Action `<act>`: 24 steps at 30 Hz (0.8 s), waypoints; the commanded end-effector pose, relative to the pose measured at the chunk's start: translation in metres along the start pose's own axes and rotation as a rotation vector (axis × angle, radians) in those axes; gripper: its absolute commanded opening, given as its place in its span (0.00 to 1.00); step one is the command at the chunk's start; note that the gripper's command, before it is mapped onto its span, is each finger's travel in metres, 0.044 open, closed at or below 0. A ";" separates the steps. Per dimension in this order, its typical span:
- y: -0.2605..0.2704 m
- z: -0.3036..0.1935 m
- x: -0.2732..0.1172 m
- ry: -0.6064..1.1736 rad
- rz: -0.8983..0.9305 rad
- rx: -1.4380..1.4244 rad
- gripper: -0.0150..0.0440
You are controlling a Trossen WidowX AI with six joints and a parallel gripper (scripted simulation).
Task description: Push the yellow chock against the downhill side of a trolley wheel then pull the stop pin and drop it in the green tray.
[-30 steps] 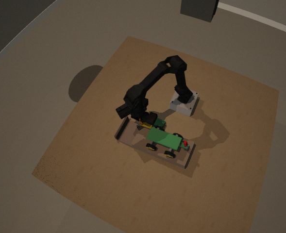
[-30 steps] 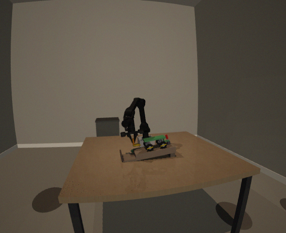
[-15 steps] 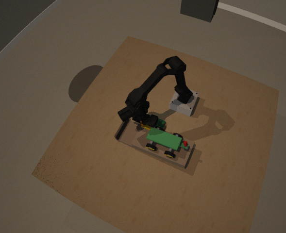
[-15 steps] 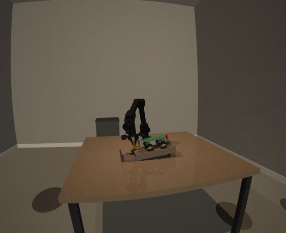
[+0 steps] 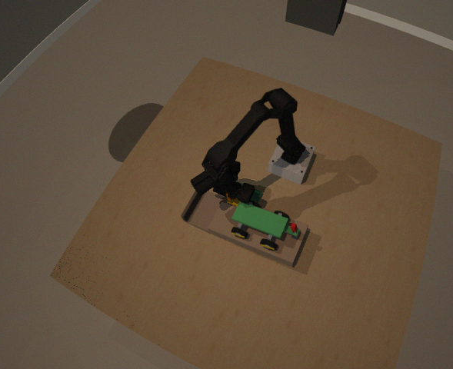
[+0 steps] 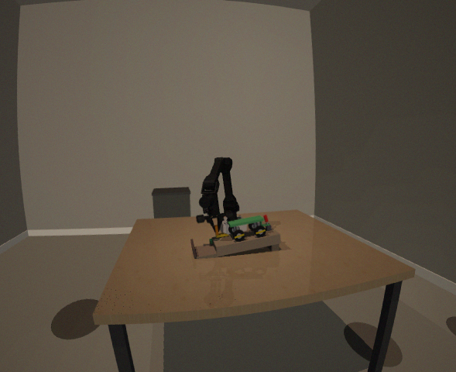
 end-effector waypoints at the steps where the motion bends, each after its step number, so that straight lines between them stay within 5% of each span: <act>1: -0.005 0.001 0.000 0.006 -0.003 0.003 0.25; 24: -0.021 -0.001 0.000 0.001 0.000 0.000 0.25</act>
Point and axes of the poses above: the point midway between the two fingers, 35 mm back from their tips, its own x axis out along the fingers, its own y axis across the jaws, z = x × y, the point moved 10 cm from there along -x, back along the fingers, and after that the axes turned 2 degrees about -x, right-handed, at the moved point
